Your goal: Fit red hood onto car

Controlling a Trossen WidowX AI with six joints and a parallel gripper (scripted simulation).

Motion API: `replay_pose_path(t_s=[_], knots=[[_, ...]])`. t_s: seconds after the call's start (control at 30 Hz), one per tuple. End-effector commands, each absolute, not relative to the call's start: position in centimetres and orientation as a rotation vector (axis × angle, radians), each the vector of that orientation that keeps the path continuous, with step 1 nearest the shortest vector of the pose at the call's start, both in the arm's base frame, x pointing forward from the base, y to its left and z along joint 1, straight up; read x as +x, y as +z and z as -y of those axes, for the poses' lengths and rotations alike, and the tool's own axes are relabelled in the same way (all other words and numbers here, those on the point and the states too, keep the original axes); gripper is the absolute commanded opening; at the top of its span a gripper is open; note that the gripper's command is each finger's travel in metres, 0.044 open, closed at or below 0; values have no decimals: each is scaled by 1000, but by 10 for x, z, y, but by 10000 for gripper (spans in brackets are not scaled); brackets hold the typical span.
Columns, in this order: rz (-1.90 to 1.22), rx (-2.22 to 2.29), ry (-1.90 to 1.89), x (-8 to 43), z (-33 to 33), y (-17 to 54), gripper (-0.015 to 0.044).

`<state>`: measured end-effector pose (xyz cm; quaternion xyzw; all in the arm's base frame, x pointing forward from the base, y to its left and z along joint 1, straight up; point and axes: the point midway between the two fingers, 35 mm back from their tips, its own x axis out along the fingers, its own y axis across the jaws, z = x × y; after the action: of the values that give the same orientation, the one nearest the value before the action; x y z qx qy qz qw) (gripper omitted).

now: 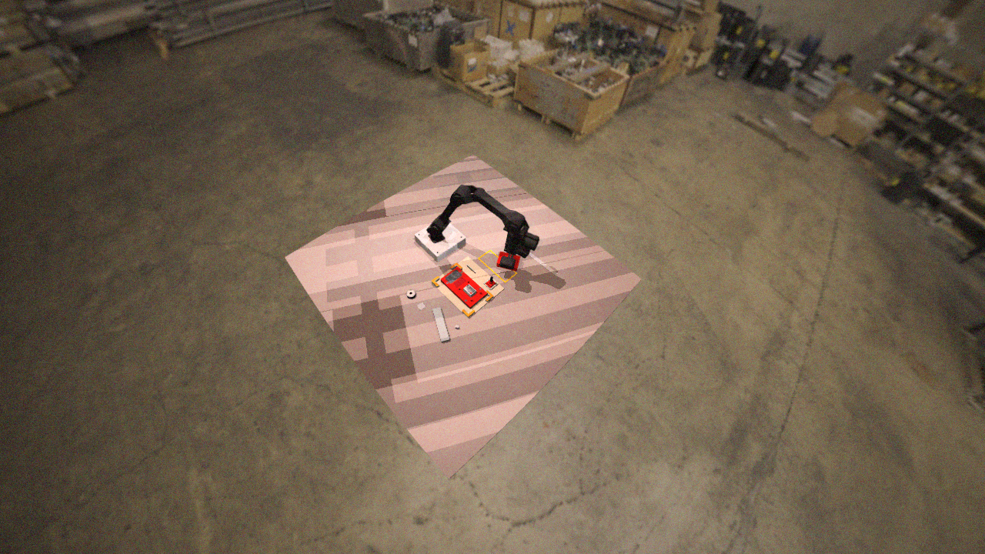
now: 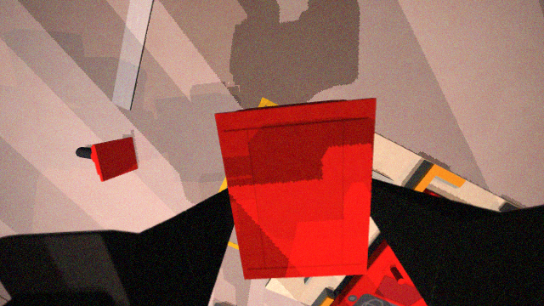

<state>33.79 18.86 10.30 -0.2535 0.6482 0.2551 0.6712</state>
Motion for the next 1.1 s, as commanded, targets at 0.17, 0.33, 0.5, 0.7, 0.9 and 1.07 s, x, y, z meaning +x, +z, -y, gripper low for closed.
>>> replay_pose_path(t_s=[0.17, 0.33, 0.5, 0.7, 0.9, 1.07], knots=[[-1485, -480, 481, 349, -141, 103, 0], [-1496, -424, 423, 353, -112, 104, 0], [-1507, -368, 364, 355, -83, 105, 0], [-1517, -300, 294, 353, -50, 105, 0], [-1525, -233, 224, 349, -17, 105, 0], [-1530, -176, 165, 343, 10, 105, 0]])
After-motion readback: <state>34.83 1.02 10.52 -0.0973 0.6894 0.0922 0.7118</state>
